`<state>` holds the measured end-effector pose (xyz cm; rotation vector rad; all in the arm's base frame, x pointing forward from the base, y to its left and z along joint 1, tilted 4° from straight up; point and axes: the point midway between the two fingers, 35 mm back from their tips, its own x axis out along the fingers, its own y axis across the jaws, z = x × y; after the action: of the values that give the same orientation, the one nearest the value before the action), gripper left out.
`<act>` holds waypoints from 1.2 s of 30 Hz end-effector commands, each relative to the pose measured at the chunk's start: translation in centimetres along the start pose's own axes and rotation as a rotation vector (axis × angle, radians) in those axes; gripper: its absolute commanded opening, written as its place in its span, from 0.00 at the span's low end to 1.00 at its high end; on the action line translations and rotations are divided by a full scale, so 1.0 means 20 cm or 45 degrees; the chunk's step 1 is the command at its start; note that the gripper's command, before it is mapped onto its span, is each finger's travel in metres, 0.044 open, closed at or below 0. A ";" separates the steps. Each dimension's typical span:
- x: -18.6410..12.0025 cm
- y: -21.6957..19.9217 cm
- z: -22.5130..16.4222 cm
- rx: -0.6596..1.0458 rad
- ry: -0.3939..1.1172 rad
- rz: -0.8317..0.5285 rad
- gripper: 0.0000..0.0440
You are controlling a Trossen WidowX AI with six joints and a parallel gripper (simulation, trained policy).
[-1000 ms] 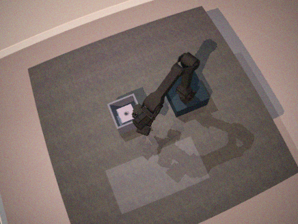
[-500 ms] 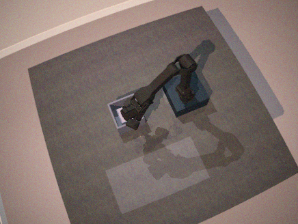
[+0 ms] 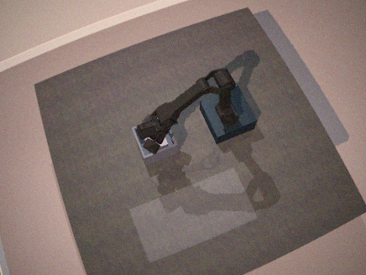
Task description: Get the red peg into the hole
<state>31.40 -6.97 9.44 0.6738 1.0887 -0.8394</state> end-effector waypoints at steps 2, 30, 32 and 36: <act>0.07 0.00 0.04 0.017 0.026 -0.004 0.01; 0.33 0.03 0.15 -0.093 0.101 -0.075 0.61; 0.33 0.05 0.18 -0.105 0.093 -0.076 0.71; 0.33 0.07 0.24 -0.123 0.076 -0.079 0.89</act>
<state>35.74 -11.26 4.91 0.6131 1.1938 -0.8199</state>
